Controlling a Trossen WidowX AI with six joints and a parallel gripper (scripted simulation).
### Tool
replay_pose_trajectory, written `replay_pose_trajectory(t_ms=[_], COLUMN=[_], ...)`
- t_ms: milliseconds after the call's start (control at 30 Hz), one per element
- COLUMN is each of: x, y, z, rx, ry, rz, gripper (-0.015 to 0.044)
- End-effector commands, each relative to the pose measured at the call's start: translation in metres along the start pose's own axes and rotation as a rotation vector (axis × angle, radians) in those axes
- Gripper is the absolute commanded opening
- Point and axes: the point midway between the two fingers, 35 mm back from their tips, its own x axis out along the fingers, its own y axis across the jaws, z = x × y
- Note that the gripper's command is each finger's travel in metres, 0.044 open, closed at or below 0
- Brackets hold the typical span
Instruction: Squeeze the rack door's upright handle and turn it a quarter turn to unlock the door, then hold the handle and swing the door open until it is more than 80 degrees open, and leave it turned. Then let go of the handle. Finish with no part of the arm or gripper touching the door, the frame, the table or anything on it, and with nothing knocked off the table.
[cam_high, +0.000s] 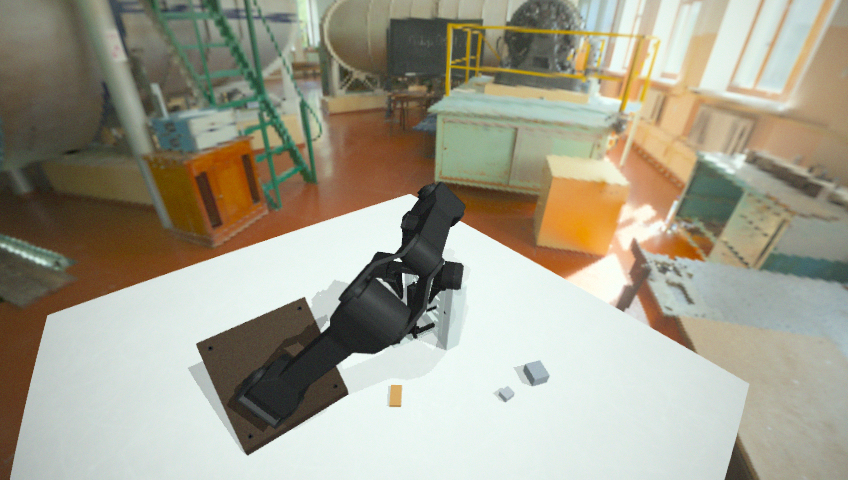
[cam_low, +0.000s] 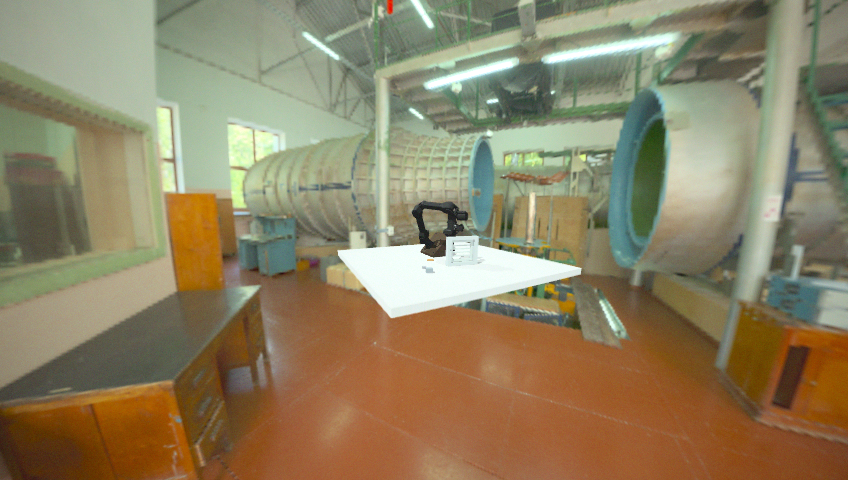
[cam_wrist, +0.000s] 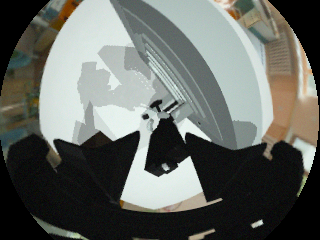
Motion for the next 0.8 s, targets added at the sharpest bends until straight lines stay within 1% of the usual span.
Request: replay_pose_trajectory(t_ms=[0, 433, 733, 767], x=[0.0002, 0.0002, 0.0002, 0.0002], y=[-0.0003, -0.0003, -0.0003, -0.0003], z=[0.0005, 0.0004, 0.0004, 0.0004], rx=[-0.217, -0.853, -0.885, -0.885], ry=[0.000, 0.002, 0.002, 0.002], rz=[-0.003, -0.003, -0.003, -0.003], gripper=[0.0288, 0.0288, 0.0288, 0.0281])
